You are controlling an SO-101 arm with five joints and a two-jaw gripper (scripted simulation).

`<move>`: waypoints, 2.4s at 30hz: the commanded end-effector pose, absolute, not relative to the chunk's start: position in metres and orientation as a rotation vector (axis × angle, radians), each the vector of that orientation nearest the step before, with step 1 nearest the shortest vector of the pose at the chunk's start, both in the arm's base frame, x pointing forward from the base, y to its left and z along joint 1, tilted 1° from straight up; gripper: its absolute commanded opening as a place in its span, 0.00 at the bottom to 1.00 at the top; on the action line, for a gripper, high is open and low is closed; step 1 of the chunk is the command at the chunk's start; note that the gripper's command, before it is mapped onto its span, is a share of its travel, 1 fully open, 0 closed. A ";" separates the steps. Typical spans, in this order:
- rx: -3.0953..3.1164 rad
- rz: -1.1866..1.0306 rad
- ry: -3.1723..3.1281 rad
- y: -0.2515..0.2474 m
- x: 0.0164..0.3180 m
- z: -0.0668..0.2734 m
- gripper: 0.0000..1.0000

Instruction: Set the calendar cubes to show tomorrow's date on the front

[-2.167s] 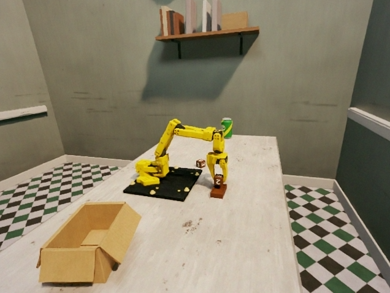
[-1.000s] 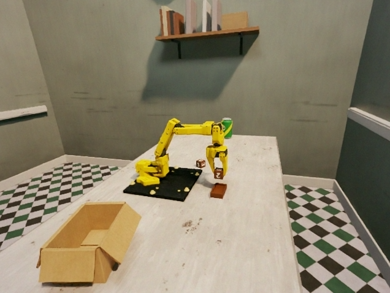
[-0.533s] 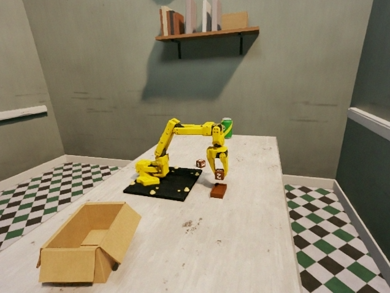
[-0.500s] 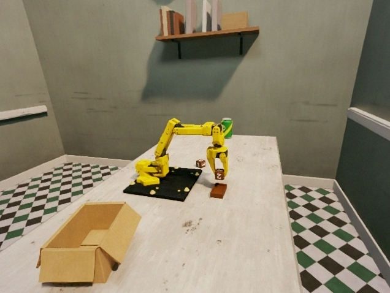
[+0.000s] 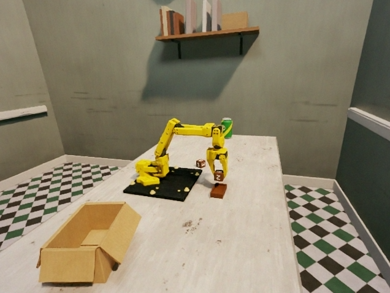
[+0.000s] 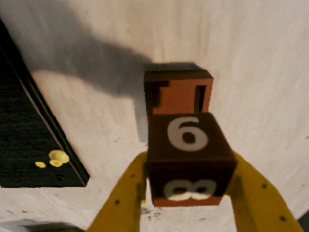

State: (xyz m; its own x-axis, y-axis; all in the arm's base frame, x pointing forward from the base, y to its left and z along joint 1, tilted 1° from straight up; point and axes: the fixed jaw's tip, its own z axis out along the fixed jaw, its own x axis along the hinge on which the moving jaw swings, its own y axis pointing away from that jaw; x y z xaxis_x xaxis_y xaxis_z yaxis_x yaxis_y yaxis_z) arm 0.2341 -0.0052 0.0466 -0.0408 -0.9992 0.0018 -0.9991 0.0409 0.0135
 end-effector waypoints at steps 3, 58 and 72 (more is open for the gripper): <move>2.151 -0.037 -2.257 -0.006 0.232 0.042 0.00; 1.110 -0.063 -2.921 -0.148 0.137 0.039 0.00; 1.110 -0.063 -2.921 -0.148 0.137 0.037 0.00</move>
State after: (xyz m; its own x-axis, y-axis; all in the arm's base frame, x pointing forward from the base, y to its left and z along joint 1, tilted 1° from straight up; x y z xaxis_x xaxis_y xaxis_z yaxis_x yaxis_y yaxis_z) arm 0.1386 -0.1472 0.0358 -0.7469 -0.6649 0.0031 -0.6638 0.7459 0.0549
